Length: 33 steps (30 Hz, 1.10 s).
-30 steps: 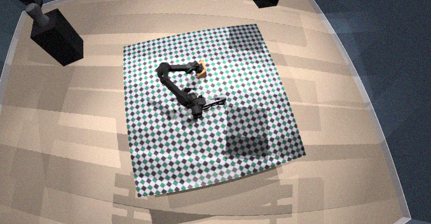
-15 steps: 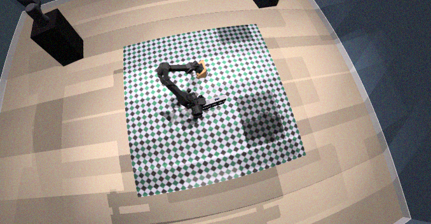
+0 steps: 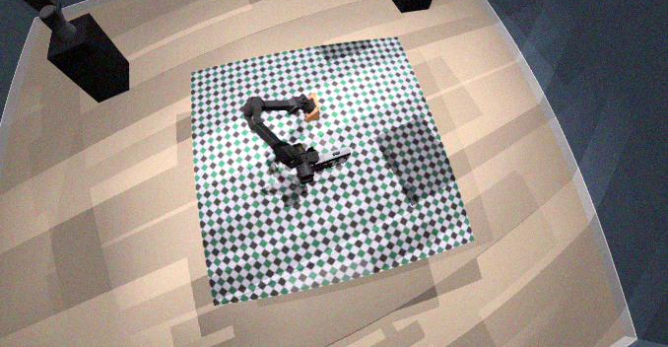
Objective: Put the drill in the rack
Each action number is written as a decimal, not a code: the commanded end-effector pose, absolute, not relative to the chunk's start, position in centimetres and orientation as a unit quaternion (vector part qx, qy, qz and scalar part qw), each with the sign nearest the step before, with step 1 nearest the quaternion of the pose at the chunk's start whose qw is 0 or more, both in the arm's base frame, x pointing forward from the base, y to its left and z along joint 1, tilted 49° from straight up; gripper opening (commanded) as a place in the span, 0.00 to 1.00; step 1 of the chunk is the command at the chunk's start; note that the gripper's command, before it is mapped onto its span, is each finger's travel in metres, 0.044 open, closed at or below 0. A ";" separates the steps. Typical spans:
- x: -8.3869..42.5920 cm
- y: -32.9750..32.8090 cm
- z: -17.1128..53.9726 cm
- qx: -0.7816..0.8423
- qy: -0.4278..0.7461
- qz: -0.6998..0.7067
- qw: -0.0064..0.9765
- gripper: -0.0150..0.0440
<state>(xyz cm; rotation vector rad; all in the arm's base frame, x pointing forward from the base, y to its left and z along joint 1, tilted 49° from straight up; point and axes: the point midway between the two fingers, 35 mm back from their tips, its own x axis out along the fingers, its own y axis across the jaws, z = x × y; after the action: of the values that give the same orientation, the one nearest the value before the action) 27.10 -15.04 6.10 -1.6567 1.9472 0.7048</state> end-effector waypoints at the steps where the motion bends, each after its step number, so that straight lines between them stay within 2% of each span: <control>1: 27.2 -15.0 6.1 -0.606 0.712 0.255 0.245 0.26; 33: 27.0 -14.8 6.3 -0.604 0.713 0.258 0.246 0.25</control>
<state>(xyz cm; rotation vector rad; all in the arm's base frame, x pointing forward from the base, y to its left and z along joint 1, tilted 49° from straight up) 27.00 -14.97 6.22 -1.6473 1.9515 0.7035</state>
